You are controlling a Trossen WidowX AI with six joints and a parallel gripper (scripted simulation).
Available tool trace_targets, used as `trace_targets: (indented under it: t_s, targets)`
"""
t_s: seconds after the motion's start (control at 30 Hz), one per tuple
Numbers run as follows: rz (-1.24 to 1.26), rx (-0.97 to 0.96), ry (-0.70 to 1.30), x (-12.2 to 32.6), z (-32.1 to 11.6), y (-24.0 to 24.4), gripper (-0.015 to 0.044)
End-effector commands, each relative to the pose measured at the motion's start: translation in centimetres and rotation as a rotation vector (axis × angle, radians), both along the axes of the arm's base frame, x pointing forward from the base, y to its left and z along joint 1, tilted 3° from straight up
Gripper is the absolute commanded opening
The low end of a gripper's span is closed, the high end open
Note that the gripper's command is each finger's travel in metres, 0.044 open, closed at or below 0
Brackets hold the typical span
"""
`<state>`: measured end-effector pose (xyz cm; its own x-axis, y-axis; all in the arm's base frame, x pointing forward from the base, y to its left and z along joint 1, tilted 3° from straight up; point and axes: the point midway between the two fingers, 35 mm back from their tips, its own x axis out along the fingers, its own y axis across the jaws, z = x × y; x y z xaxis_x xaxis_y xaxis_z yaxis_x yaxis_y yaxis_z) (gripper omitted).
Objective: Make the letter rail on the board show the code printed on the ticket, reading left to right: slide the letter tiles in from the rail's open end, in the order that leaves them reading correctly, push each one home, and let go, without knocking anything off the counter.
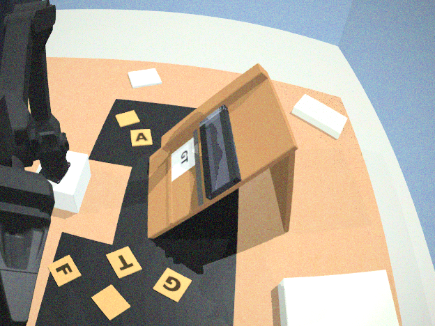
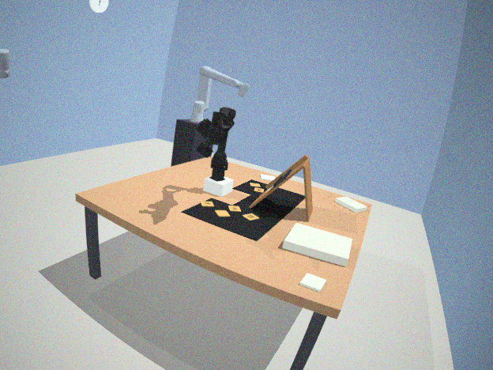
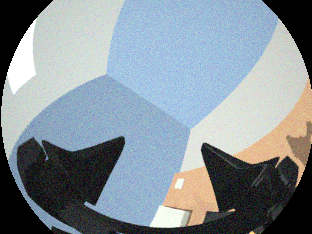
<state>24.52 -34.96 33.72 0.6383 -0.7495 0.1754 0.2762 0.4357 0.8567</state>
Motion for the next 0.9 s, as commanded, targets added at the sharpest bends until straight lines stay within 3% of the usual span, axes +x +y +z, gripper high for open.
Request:
trace_targets:
  t_s: [0.0,0.2,0.4,0.87]
  targets:
    - [0.112,0.03,0.105,4.1,-1.7,6.0,0.044]
    - [0.288,0.038,0.271,7.7,-4.5,15.0,0.044]
    - [0.48,-0.01,0.465,8.3,-7.9,24.4,0.044]
    - [0.929,-0.392,0.914,0.4,-16.5,40.4,0.044]
